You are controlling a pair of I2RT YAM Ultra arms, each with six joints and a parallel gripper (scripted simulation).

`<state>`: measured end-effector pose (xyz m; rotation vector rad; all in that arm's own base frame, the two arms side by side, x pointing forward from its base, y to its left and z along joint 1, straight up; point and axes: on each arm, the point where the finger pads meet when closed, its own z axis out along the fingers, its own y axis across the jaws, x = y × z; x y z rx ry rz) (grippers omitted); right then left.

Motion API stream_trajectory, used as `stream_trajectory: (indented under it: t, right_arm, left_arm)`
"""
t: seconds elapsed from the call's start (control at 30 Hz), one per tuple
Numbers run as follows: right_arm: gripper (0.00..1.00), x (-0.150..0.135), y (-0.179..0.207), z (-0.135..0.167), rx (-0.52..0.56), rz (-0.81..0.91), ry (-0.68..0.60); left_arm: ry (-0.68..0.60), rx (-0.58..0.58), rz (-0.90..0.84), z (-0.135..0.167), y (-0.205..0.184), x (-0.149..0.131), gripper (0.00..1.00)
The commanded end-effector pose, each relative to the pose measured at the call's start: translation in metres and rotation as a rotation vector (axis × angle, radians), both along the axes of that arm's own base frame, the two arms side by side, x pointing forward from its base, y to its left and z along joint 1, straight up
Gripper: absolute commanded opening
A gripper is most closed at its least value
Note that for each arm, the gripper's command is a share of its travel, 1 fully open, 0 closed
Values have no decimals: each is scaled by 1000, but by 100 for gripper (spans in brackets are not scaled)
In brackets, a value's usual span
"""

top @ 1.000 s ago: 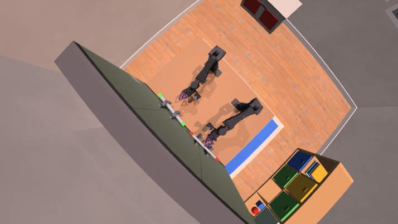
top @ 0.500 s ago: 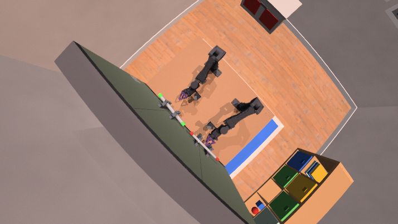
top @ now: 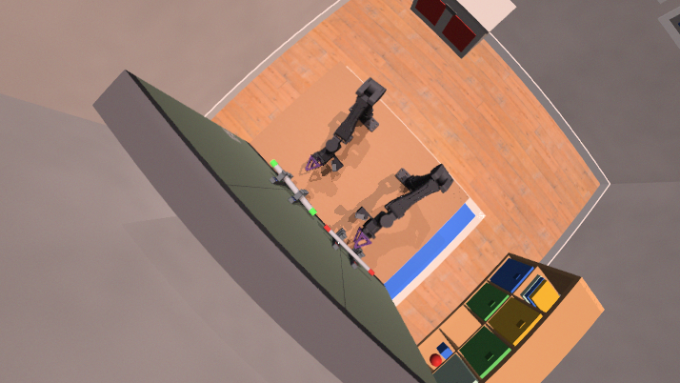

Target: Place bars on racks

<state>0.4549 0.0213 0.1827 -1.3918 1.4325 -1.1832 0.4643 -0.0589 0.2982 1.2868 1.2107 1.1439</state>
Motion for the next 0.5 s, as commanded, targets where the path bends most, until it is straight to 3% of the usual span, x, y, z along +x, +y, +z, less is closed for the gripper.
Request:
stream_trajectory:
  t: [0.0,0.47]
  right_arm:
    - [100,-2,2,18,16,-2,-42]
    - [100,-2,2,17,16,-4,-38]
  left_arm:
    - [-32,-7,-9,18,-4,-11,100]
    - [-30,-6,-8,25,-3,-24,100]
